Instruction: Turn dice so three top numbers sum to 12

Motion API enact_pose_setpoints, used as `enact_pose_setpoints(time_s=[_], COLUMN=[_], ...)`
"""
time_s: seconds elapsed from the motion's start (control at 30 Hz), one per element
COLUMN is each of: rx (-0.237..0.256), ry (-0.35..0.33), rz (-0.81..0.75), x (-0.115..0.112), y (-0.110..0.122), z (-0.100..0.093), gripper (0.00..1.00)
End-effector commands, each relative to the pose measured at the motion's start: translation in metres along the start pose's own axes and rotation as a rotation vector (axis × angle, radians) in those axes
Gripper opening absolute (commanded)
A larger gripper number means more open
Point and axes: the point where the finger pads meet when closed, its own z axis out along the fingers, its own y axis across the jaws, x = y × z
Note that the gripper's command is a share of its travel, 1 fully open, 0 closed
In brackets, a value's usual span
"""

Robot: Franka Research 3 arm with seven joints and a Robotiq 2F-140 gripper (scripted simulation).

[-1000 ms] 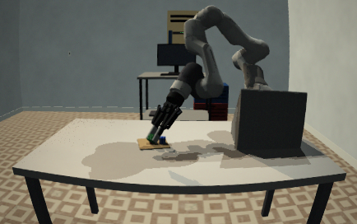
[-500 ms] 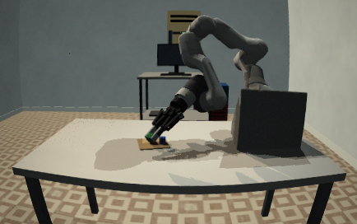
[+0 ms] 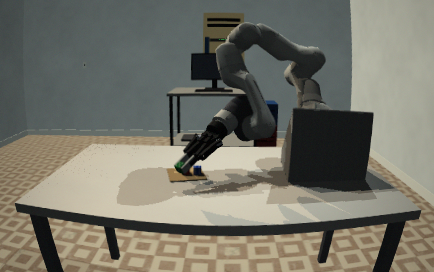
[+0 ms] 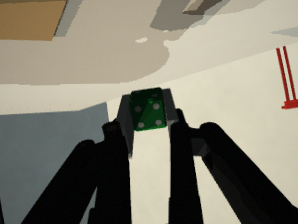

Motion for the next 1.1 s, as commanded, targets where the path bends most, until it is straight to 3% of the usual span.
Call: enact_pose_setpoints(time_s=[0.0, 0.5, 1.07], rx=[0.001, 0.001, 0.001], ry=[-0.009, -0.009, -0.009], rz=[-0.006, -0.006, -0.006], x=[0.008, 0.042, 0.045], y=[-0.001, -0.001, -0.001], z=[0.004, 0.022, 0.024], gripper=[0.16, 0.16, 0.16])
